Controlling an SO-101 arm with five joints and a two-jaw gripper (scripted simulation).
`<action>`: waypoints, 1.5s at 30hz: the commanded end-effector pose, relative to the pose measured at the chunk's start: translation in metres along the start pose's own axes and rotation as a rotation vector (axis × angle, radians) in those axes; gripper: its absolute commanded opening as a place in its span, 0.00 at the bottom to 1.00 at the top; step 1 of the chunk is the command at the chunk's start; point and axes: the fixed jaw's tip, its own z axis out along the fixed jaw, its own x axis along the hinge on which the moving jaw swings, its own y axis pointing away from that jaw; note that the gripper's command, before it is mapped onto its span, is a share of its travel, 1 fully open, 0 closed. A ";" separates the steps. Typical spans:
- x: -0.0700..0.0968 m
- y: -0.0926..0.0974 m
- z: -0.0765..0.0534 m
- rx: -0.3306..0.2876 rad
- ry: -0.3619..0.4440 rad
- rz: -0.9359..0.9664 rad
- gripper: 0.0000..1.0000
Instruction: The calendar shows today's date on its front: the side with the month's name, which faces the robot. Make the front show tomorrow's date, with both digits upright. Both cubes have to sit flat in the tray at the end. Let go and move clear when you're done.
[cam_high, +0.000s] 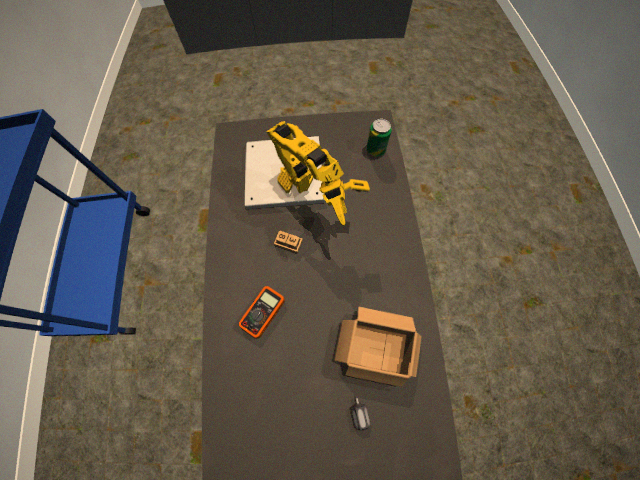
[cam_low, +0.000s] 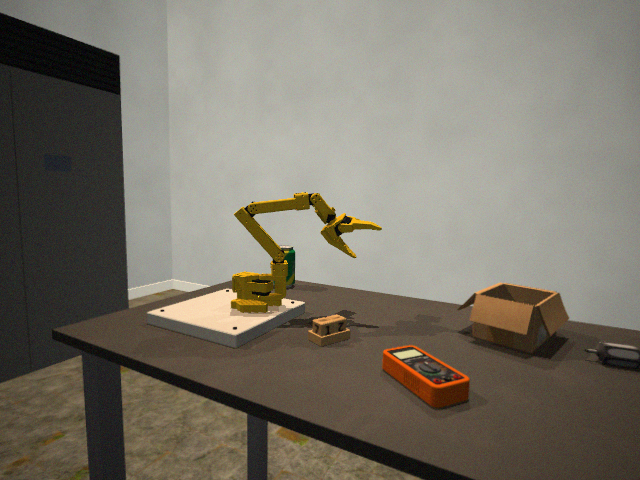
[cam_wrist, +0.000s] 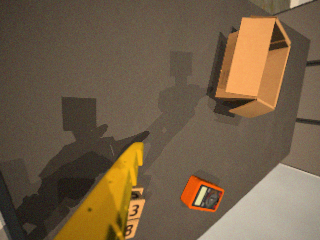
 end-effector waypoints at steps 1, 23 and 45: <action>0.018 0.001 0.004 -0.015 0.054 -0.090 0.59; 0.098 0.013 0.007 -0.192 0.248 -0.545 0.45; 0.147 0.036 -0.001 -0.400 0.269 -0.846 0.35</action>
